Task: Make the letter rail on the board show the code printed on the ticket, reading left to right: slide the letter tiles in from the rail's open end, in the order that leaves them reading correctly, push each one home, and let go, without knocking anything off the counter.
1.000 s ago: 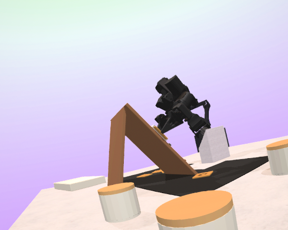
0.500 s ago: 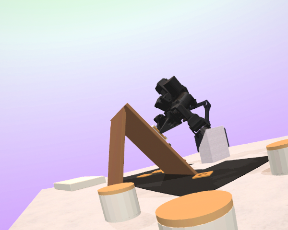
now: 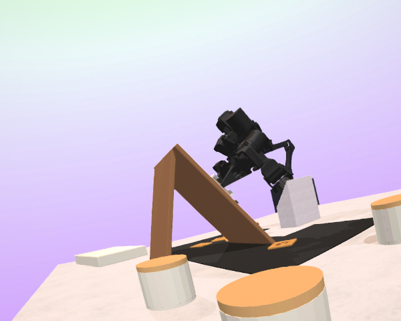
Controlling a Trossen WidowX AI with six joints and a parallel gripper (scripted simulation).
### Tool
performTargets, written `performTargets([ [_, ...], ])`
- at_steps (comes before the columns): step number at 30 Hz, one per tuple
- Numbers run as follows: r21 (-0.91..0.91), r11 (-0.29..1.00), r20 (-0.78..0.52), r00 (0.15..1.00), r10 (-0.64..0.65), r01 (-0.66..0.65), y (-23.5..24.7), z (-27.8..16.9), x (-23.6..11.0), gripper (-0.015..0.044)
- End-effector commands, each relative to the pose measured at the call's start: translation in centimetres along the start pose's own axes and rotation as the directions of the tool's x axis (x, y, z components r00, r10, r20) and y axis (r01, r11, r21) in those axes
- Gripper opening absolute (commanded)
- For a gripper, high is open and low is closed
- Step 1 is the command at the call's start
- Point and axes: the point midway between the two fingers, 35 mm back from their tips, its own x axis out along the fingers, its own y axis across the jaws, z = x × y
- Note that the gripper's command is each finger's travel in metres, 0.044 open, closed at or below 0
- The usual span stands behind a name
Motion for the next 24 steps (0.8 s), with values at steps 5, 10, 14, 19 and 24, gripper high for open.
performTargets([
  [5, -0.004, 1.000, -0.002, 1.000, 0.003, -0.003, -0.5, -0.1, 0.0, 0.0000],
  [10, -0.004, 1.000, -0.002, 1.000, 0.003, -0.003, -0.8, -0.1, 0.0, 0.0000],
  [14, -0.004, 1.000, -0.002, 1.000, 0.003, -0.003, -1.1, -0.1, 0.0, 0.0000],
  [19, -0.005, 1.000, -0.002, 1.000, 0.003, -0.003, -1.4, -0.1, 0.0, 0.0000],
  [24, -0.005, 1.000, -0.002, 1.000, 0.002, -0.002, -1.6, -0.1, 0.0, 0.0000],
])
